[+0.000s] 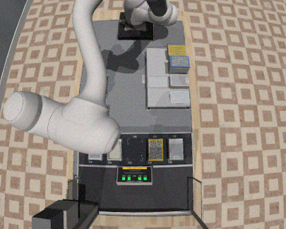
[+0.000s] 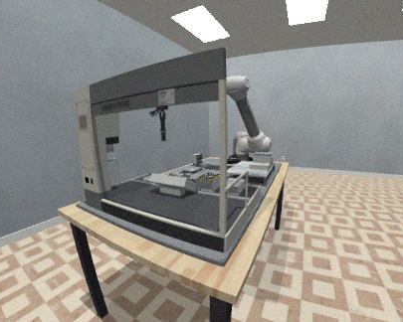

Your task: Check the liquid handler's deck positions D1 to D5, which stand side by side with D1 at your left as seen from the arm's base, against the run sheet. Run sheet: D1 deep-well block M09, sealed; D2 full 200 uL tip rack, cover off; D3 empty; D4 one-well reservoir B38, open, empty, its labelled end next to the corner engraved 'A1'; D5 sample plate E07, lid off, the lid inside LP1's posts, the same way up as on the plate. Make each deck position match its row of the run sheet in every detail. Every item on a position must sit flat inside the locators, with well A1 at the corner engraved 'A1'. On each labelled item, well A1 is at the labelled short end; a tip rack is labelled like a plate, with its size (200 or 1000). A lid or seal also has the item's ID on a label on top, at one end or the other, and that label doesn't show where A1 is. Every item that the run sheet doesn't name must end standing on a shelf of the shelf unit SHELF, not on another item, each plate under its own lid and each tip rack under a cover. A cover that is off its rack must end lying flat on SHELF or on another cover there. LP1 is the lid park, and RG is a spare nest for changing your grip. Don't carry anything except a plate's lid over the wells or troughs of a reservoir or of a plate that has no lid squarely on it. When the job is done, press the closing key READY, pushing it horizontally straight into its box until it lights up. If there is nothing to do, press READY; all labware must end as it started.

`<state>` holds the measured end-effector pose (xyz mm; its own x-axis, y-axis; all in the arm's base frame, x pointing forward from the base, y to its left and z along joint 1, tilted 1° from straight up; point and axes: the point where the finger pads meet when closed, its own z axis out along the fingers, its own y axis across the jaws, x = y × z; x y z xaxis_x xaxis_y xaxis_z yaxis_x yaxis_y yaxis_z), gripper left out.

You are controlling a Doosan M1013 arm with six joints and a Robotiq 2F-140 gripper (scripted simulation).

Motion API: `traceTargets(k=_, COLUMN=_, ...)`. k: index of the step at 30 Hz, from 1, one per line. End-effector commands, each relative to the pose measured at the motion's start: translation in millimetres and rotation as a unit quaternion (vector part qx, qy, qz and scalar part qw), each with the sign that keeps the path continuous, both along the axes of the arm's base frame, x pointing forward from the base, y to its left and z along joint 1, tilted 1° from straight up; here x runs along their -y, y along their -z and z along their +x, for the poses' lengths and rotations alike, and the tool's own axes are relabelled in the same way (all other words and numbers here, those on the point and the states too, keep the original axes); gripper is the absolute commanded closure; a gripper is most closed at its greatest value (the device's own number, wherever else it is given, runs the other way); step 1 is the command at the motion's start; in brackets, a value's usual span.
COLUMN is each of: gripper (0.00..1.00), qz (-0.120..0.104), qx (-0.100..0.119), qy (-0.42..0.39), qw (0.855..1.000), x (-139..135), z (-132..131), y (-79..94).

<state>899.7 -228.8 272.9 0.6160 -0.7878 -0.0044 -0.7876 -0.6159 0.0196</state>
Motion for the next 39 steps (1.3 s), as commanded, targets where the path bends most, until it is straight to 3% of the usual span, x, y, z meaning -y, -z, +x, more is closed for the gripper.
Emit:
traceTargets(k=1, gripper=0.9, qz=-0.003, qx=0.005, qy=0.04, qw=0.999, x=2.3, z=-19.6, y=-6.1)
traceTargets(k=11, gripper=0.9, qz=-0.005, qx=0.006, qy=0.139, qw=0.99, x=2.2, z=-69.3, y=-7.3)
traceTargets(k=31, gripper=0.9, qz=-0.007, qx=0.008, qy=0.294, qw=0.956, x=0.1, z=-68.3, y=-8.7)
traceTargets(k=39, gripper=0.9, qz=-0.008, qx=0.008, qy=0.369, qw=0.929, x=0.1, z=-68.3, y=-8.7)
